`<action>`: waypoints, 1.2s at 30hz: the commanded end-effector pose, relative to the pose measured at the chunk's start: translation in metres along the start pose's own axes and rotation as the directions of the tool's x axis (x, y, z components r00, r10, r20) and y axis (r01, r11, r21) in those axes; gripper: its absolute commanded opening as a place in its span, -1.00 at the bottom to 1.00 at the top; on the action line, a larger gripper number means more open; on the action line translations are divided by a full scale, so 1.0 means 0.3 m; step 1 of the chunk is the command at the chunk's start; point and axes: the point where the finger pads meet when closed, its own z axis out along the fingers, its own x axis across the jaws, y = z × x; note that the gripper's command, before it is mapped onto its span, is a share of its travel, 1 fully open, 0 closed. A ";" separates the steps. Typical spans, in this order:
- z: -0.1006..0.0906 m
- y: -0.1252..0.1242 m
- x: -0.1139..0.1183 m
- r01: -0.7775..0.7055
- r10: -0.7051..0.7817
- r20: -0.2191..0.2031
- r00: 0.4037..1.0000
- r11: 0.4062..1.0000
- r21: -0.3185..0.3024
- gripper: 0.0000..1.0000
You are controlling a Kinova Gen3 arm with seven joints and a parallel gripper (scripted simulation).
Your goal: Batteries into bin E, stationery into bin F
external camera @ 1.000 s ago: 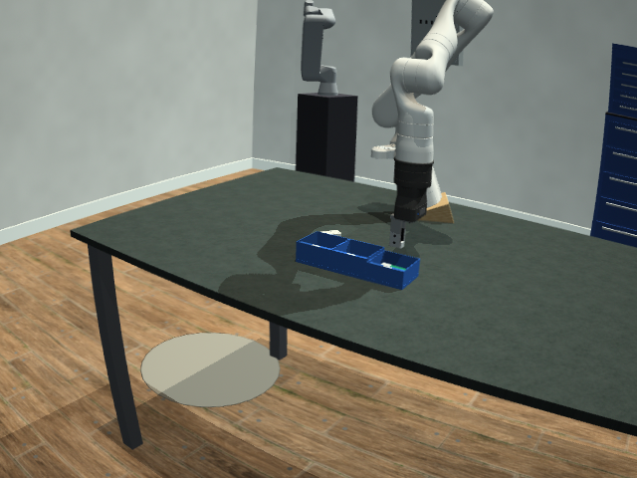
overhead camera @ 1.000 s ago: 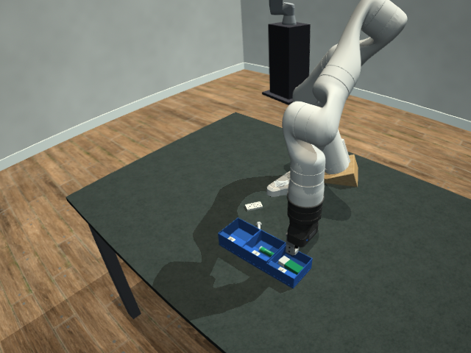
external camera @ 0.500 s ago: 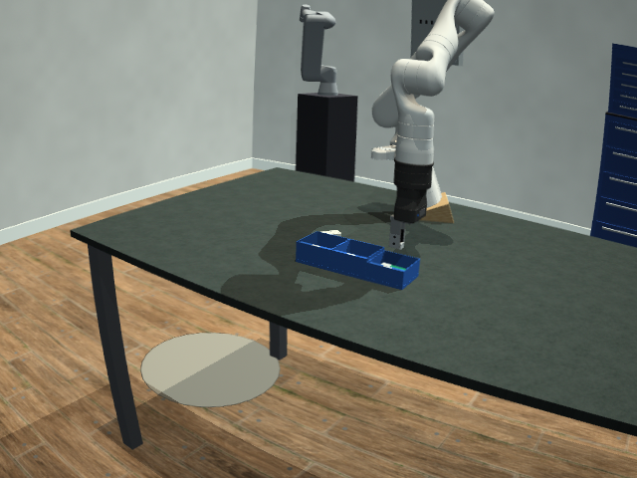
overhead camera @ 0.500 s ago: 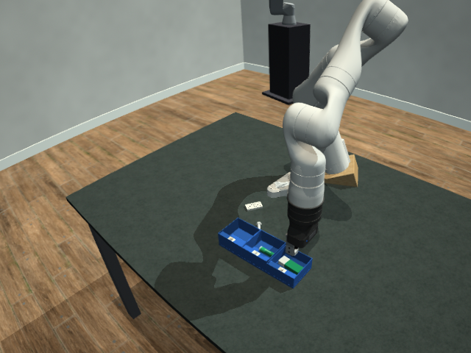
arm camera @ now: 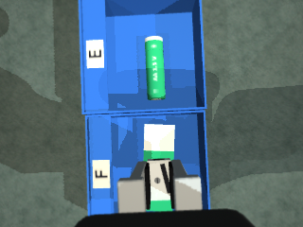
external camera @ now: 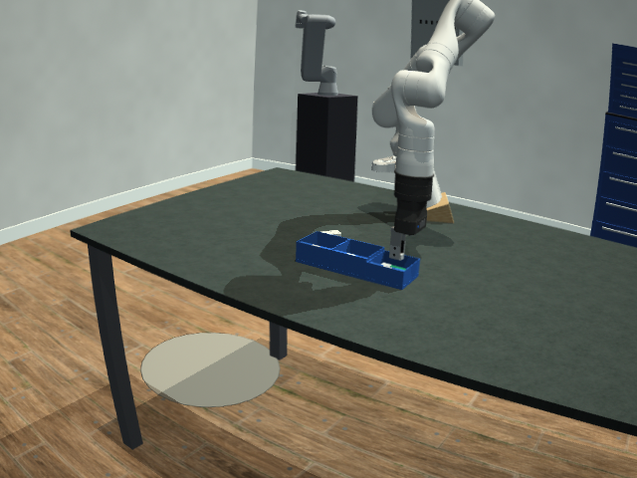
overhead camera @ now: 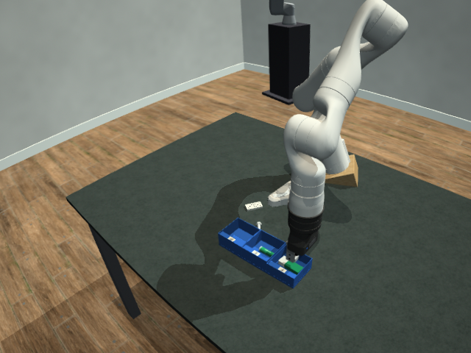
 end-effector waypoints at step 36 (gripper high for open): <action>0.045 -0.010 -0.003 -0.005 0.005 0.000 1.000 1.000 0.001 0.24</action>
